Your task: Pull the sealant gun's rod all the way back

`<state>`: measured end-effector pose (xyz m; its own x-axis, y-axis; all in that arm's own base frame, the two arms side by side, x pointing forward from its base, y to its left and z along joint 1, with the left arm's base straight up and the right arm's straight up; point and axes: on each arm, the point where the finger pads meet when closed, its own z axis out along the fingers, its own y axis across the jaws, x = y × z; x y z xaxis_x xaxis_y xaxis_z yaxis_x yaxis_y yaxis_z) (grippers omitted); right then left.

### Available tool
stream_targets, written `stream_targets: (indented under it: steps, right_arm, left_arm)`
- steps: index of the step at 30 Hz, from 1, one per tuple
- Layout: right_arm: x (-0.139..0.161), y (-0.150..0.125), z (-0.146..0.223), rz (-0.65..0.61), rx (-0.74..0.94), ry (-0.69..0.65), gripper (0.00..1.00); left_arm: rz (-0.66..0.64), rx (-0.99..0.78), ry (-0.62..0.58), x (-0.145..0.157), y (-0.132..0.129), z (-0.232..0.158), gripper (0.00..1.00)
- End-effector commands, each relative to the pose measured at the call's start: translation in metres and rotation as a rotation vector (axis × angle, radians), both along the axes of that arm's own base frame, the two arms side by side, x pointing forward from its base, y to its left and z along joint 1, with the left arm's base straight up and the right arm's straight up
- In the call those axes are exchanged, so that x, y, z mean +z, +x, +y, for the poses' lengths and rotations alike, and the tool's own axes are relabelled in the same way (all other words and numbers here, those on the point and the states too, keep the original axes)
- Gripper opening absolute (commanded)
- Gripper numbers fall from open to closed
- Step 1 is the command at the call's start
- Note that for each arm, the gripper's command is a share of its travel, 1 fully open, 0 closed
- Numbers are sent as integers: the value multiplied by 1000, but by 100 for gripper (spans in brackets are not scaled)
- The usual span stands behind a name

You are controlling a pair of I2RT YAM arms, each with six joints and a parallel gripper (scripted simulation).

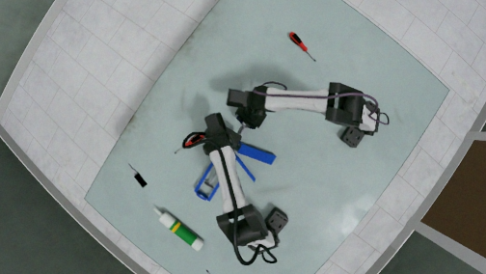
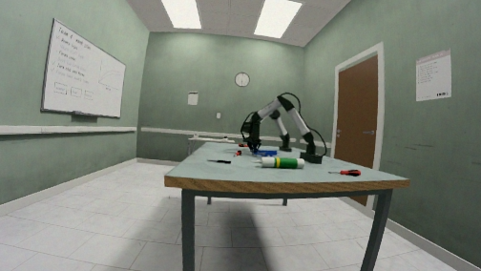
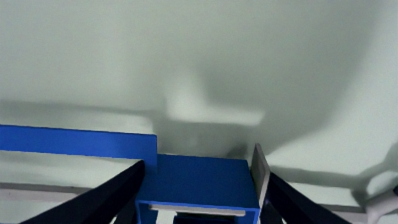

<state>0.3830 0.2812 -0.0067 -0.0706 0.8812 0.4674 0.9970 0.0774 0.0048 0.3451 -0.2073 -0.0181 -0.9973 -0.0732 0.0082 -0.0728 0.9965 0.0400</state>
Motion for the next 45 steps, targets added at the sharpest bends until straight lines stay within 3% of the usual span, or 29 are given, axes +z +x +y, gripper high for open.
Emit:
stream_targets:
  steps: [1,24,45]
  right_arm:
    - [-16,-3,-12,38,-17,-41,31]
    - [-10,0,-63,24,-57,-153,31]
    - [-7,6,-127,14,-50,-132,31]
  left_arm:
    - [20,11,39,-7,-4,7,52]
    - [74,39,185,-10,-13,40,52]
    - [59,36,148,-10,-10,32,52]
